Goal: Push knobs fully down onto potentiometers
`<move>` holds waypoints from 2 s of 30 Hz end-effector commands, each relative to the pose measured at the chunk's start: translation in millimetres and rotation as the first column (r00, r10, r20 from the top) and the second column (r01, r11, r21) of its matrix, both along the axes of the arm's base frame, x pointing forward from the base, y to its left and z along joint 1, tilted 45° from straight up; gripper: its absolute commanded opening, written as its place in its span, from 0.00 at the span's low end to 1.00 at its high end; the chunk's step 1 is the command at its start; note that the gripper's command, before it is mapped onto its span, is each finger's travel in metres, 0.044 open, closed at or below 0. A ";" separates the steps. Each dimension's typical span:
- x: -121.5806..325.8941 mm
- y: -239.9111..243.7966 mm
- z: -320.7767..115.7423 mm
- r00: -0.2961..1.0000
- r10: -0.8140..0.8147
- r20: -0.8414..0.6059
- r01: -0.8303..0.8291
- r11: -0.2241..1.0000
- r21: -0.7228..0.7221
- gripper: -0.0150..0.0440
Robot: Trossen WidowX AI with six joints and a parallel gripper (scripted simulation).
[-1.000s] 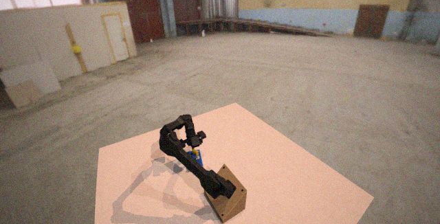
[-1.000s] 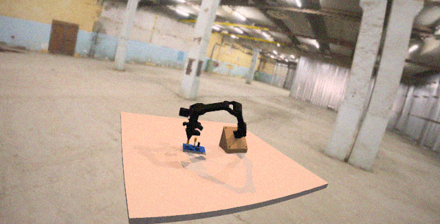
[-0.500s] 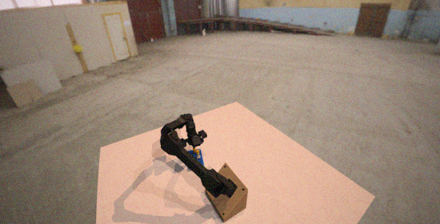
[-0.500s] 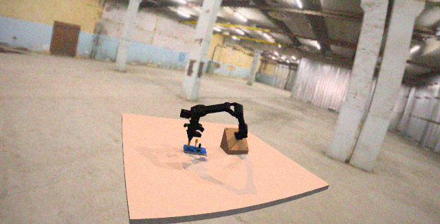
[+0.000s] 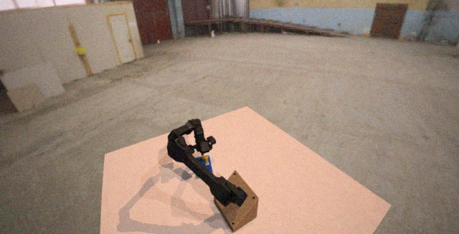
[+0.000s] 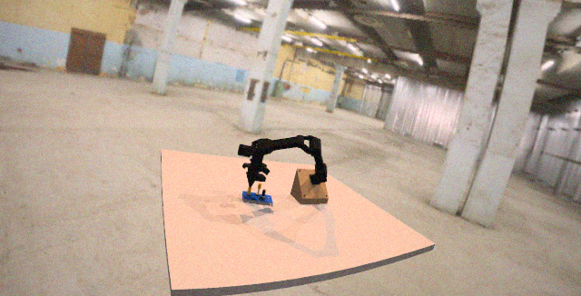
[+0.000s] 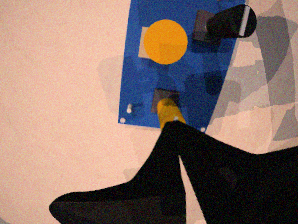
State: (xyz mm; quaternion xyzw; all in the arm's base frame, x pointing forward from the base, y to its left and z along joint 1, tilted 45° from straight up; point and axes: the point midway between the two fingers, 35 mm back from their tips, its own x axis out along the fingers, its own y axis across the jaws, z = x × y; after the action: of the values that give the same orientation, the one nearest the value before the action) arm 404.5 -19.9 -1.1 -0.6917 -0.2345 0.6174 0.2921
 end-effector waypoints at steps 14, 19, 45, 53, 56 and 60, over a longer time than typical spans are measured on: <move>5.6 21.7 -16.5 0.999 0.048 0.005 -0.048 0.999 0.003 0.25; 5.6 22.2 -17.1 0.999 0.048 0.005 -0.048 0.999 0.003 0.25; 5.7 22.8 -17.6 0.999 0.048 0.005 -0.048 0.999 0.003 0.25; 5.8 23.3 -18.1 0.999 0.048 0.005 -0.048 0.999 0.003 0.25; 5.8 23.3 -18.1 0.999 0.048 0.005 -0.048 0.999 0.003 0.25; 5.8 23.3 -18.1 0.999 0.048 0.005 -0.048 0.999 0.003 0.25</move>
State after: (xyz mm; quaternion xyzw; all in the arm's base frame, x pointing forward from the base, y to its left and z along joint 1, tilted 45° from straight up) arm 404.9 -17.7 -3.4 -0.6915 -0.2342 0.6177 0.2922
